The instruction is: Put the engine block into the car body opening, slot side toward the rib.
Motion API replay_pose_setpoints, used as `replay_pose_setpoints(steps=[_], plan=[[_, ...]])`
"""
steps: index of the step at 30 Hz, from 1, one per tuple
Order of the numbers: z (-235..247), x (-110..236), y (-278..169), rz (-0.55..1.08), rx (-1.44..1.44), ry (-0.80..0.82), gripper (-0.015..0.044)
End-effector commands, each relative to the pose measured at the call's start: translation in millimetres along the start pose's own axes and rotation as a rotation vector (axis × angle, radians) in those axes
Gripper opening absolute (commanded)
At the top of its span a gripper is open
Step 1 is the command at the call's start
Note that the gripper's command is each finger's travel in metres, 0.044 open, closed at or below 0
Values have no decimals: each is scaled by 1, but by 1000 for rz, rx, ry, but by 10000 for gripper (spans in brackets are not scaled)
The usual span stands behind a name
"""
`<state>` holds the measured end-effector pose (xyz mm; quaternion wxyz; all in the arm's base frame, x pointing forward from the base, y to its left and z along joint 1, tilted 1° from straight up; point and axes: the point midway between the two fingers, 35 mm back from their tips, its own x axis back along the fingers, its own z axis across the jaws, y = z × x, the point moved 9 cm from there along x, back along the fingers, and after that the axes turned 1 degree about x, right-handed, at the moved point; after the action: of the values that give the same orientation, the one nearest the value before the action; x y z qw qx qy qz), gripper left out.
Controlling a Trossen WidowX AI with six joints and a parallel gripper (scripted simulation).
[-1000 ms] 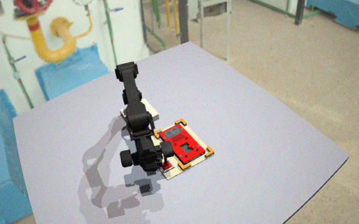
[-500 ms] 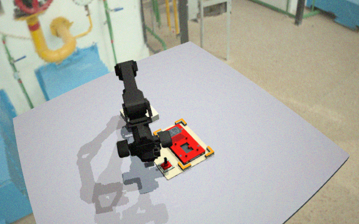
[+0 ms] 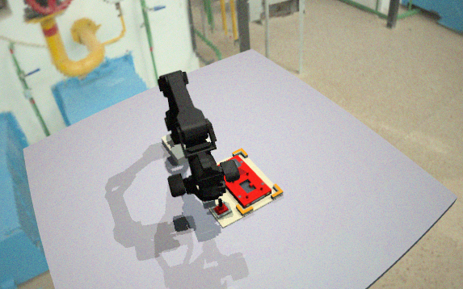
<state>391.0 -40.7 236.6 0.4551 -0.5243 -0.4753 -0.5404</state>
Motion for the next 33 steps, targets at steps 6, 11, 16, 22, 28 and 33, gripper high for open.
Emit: replay_pose_setpoints(steps=[6, 11, 16, 22, 28, 33], plan=[[26, -10, -7, -4, 40, -1, 0], [41, -16, -11, -4, 64, 1, 0], [55, -22, -17, -3, 89, 2, 0], [72, -29, -24, -3, 119, 3, 0], [88, -36, -33, -2, 148, 5, 0], [100, -43, -42, -1, 173, 6, 0]])
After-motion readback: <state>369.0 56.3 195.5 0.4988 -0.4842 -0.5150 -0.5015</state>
